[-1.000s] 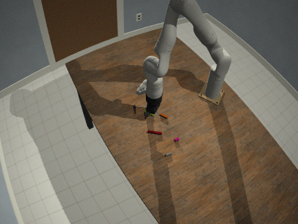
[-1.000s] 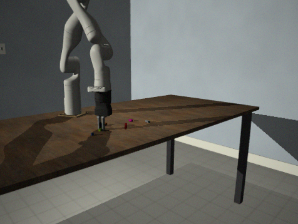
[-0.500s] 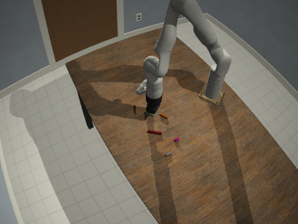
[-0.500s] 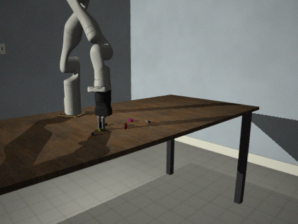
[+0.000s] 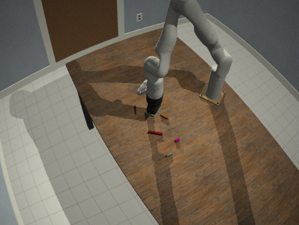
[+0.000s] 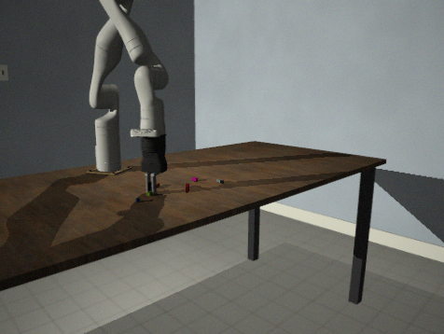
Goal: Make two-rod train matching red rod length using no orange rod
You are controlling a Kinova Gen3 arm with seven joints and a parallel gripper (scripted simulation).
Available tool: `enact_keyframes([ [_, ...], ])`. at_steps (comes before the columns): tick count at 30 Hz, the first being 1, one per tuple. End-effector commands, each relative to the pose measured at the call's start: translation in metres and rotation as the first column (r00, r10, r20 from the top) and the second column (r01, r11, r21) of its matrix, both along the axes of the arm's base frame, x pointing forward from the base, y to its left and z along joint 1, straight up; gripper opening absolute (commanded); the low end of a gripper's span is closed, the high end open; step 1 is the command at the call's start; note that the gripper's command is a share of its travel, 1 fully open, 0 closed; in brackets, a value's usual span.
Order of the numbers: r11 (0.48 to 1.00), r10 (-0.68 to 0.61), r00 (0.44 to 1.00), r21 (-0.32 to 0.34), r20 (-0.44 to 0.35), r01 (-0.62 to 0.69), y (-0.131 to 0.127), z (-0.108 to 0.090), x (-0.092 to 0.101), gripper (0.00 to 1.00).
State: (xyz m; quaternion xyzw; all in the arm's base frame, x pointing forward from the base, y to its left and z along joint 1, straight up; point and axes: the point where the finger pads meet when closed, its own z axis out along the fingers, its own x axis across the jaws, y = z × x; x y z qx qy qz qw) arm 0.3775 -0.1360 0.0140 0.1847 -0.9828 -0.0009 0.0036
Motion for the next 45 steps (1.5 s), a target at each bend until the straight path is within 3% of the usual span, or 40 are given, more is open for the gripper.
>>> enact_keyframes([
  [1, 1.0, -0.003, 1.0, -0.002, 0.004, 0.003, -0.001, 0.001, 0.001, 0.24],
  [9, 1.0, -0.004, 1.0, -0.005, 0.011, 0.004, -0.002, 0.023, 0.003, 0.24],
  [23, 1.0, -0.004, 1.0, -0.006, 0.01, 0.004, -0.002, 0.096, 0.003, 0.24],
  [39, 1.0, 0.004, 1.0, -0.003, 0.006, -0.004, 0.0, 0.1, 0.002, 0.24],
  [43, 0.999, 0.05, 0.999, -0.003, 0.004, -0.05, 0.008, 0.099, 0.006, 0.24],
  [45, 0.989, 0.15, 0.989, -0.003, 0.001, -0.15, 0.026, 0.099, 0.013, 0.24],
])
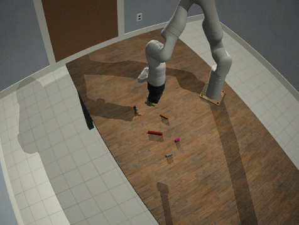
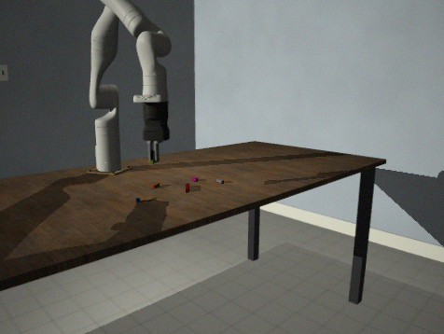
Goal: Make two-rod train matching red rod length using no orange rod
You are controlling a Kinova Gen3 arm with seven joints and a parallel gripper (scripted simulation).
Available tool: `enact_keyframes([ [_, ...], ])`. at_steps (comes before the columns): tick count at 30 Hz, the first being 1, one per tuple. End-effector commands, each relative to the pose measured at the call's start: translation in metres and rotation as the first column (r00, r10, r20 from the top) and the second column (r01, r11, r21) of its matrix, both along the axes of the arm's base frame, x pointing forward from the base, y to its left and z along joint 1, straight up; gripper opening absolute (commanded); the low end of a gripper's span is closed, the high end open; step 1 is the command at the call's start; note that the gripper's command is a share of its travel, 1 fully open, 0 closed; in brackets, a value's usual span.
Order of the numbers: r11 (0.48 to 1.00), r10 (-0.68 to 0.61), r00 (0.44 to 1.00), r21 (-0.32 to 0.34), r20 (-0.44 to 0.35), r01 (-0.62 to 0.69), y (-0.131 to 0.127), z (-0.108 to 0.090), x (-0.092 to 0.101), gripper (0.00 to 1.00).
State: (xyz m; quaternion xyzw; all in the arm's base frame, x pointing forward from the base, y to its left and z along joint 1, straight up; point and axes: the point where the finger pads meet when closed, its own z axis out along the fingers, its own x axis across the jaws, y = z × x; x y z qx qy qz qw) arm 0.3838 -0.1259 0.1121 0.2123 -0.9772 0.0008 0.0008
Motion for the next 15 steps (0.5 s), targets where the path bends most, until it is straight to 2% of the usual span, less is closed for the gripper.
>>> enact_keyframes([
  [1, 0.987, 0.163, 0.987, 0.0, -0.006, -0.163, 0.028, 0.0, 0.011, 0.24],
  [7, 0.905, 0.425, 0.905, 0.001, -0.009, -0.425, 0.08, 0.0, 0.026, 0.24],
  [13, 0.754, 0.656, 0.754, 0.001, -0.007, -0.656, 0.135, 0.0, 0.034, 0.24],
  [15, 0.754, 0.656, 0.754, 0.001, -0.007, -0.656, 0.135, 0.0, 0.034, 0.24],
])
